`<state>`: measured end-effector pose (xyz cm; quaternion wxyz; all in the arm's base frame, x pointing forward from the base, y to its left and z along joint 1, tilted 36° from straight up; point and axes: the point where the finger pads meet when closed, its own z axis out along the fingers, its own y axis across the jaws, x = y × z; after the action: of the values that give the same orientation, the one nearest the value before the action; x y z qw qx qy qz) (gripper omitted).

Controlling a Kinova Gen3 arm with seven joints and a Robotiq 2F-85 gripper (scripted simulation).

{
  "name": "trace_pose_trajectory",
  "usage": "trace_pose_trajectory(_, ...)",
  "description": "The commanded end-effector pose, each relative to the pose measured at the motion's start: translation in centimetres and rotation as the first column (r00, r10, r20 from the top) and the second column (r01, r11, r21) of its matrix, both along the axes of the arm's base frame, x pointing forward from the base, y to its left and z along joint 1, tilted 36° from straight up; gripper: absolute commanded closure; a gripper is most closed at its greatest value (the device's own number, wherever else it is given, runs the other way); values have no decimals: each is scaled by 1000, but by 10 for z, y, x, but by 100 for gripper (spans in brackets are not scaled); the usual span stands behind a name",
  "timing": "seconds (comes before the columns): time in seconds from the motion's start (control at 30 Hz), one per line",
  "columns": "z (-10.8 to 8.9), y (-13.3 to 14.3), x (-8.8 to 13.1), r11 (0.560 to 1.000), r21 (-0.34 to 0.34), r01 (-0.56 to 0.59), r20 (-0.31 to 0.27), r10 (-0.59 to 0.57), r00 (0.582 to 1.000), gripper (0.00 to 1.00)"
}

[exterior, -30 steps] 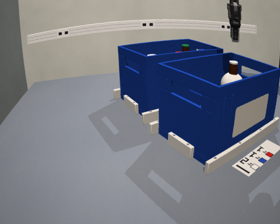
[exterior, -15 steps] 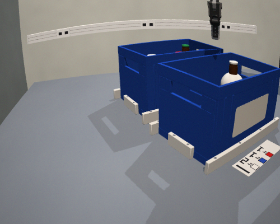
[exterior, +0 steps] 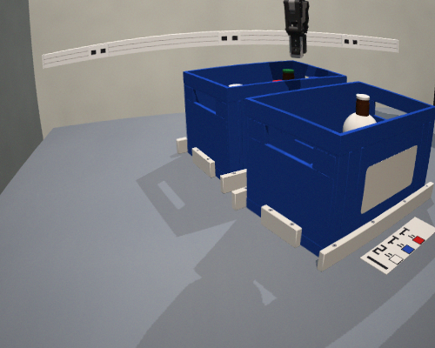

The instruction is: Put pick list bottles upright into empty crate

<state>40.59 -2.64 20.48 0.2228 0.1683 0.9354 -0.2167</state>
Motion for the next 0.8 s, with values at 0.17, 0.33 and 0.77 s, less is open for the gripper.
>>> trace_pose_trajectory(0.17, 17, -5, 33, 1000, 2, 0, -5, 0, 1000, 33)
trace_pose_trajectory(0.33, 28, -9, 55, 1000, 2, 0, -5, 0, 1000, 33)
trace_pose_trajectory(0.77, 49, -15, 94, 1000, 2, 0, -5, 0, 1000, 33)
